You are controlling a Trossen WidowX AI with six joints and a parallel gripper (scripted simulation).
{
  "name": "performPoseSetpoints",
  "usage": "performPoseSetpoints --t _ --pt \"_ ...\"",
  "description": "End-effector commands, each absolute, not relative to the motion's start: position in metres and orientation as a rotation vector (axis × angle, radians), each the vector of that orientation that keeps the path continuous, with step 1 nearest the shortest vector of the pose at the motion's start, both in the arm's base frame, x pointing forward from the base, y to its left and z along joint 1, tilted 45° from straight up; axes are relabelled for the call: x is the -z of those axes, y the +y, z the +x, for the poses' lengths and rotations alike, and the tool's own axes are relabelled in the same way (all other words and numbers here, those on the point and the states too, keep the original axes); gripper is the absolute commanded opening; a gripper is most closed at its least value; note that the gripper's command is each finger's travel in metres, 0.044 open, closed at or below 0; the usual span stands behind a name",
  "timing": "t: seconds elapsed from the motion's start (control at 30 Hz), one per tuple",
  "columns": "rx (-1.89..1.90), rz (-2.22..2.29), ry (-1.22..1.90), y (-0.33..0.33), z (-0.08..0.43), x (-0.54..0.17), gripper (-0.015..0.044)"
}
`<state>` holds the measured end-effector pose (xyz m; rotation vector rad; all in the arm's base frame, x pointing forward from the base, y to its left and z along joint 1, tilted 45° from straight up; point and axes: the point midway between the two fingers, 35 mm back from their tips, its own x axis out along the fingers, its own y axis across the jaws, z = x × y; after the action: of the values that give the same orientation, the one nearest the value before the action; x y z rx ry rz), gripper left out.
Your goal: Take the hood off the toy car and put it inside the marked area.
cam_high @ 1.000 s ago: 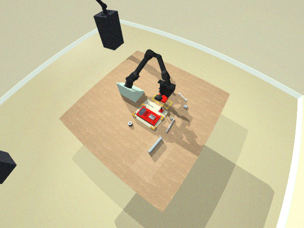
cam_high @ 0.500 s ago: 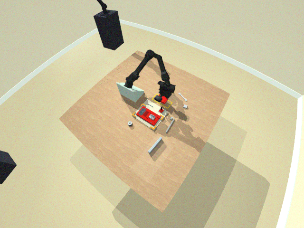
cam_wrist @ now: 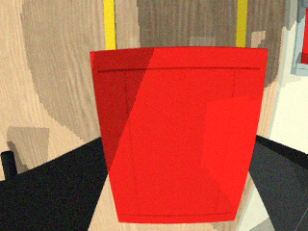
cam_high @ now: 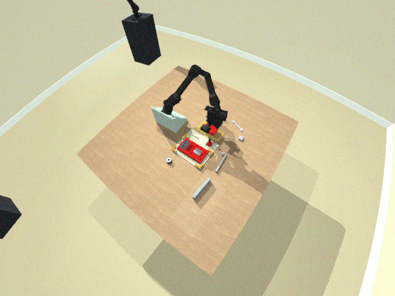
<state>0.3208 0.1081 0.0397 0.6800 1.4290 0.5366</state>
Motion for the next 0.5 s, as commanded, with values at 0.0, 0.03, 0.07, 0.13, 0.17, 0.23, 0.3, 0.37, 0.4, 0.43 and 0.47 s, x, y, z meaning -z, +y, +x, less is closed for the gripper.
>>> performPoseSetpoints --t 0.0,0.03,0.07,0.13,0.17,0.23,0.3,0.37,0.4,0.43,0.47 --pt "-0.537 0.685 1.431 0.1097 0.3203 -0.0379 0.0000" --pt "-0.537 0.685 1.431 0.1101 0.3204 -0.0375 0.0000" --pt "-0.537 0.685 1.431 0.1104 0.3204 -0.0372 0.0000" --pt "-0.537 0.685 1.431 0.1111 0.3205 -0.0365 0.0000" --pt "-0.537 0.685 1.431 0.1115 0.3206 -0.0362 0.0000" --pt "-0.537 0.685 1.431 0.1122 0.3207 -0.0355 0.0000" --pt "-0.537 0.685 1.431 0.1129 0.3207 -0.0348 0.0000" --pt "-0.537 0.685 1.431 0.1136 0.3208 -0.0341 0.0000" --pt "-0.537 0.685 1.431 0.1139 0.3209 -0.0338 0.0000" --pt "-0.537 0.685 1.431 0.1143 0.3209 -0.0334 0.0000" --pt "-0.537 0.685 1.431 0.1146 0.3209 -0.0331 0.0000"
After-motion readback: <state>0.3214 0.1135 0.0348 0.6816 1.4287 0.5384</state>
